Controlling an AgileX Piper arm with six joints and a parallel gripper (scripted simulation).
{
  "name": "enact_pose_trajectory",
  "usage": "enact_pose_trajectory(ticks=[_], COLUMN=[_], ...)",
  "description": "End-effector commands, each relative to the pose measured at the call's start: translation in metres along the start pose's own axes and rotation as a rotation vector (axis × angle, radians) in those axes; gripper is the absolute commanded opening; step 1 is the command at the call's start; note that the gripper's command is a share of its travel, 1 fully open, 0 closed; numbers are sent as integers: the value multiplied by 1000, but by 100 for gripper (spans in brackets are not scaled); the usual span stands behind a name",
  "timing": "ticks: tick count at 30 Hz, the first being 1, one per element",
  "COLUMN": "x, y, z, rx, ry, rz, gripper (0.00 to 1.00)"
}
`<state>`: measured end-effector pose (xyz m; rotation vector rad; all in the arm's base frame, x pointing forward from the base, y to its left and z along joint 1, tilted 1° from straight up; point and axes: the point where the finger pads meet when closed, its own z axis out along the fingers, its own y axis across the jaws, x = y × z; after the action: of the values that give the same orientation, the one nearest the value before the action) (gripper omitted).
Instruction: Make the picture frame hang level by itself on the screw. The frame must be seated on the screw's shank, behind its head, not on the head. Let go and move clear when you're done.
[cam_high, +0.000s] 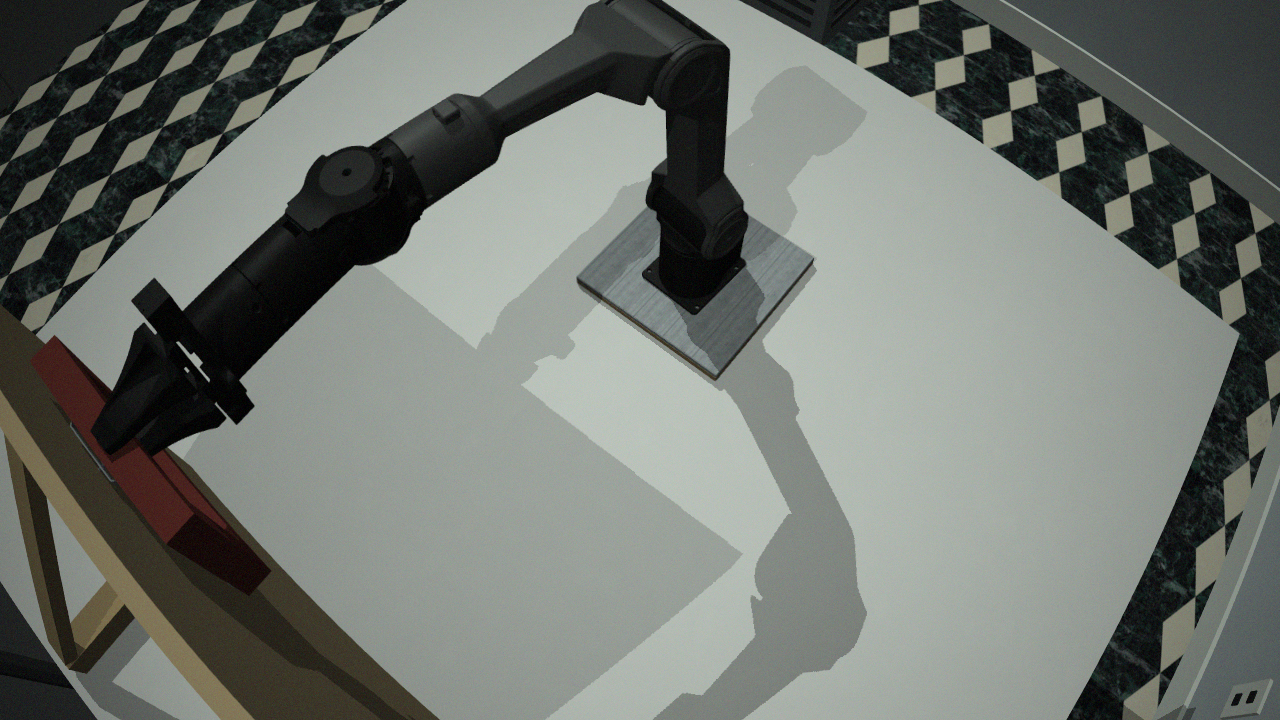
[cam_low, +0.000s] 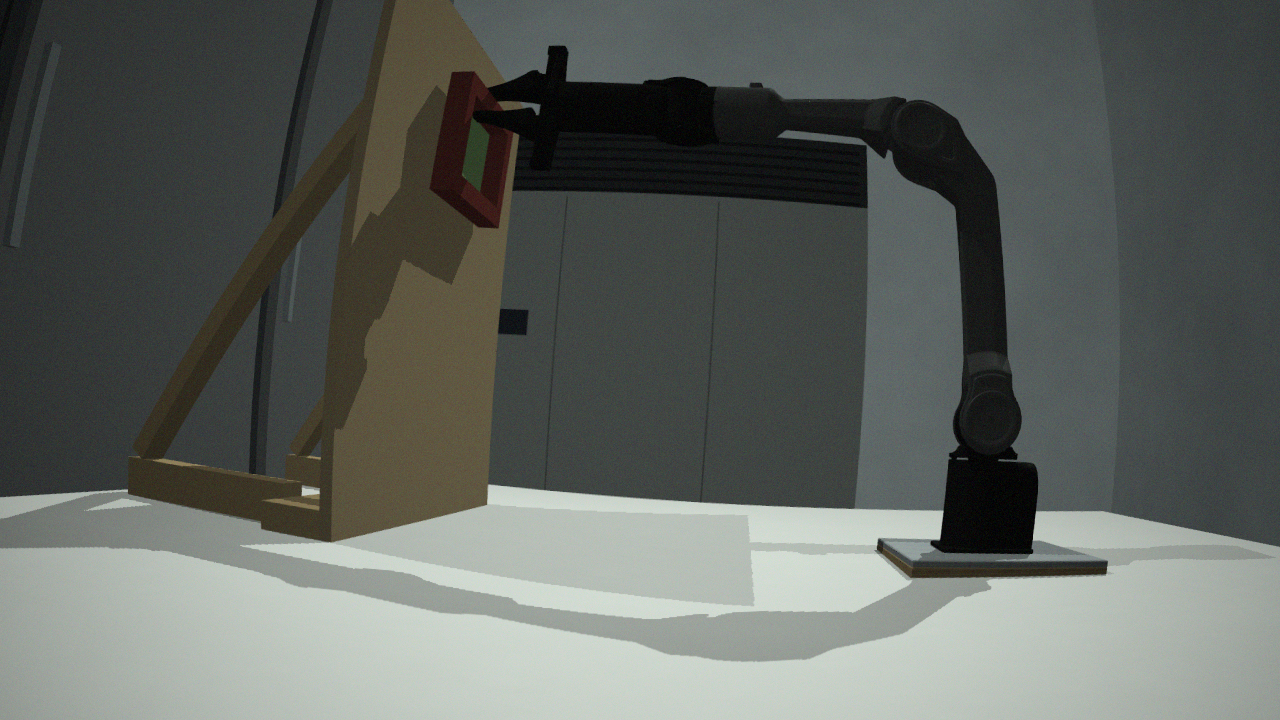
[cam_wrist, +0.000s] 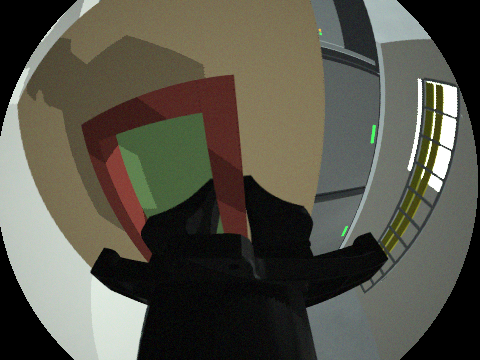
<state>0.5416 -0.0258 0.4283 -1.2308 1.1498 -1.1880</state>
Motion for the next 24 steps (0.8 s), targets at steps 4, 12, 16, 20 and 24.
enact_pose_trajectory(ticks=[4, 12, 16, 20, 24], x=[0, 0, 0, 0, 0], y=[-1, 0, 1, 0, 0], z=[-1, -1, -1, -1, -1], rx=[5, 5, 5, 6, 6], ry=[0, 0, 0, 0, 0], rz=[-1, 0, 0, -1, -1], gripper=[0, 0, 0, 0, 0])
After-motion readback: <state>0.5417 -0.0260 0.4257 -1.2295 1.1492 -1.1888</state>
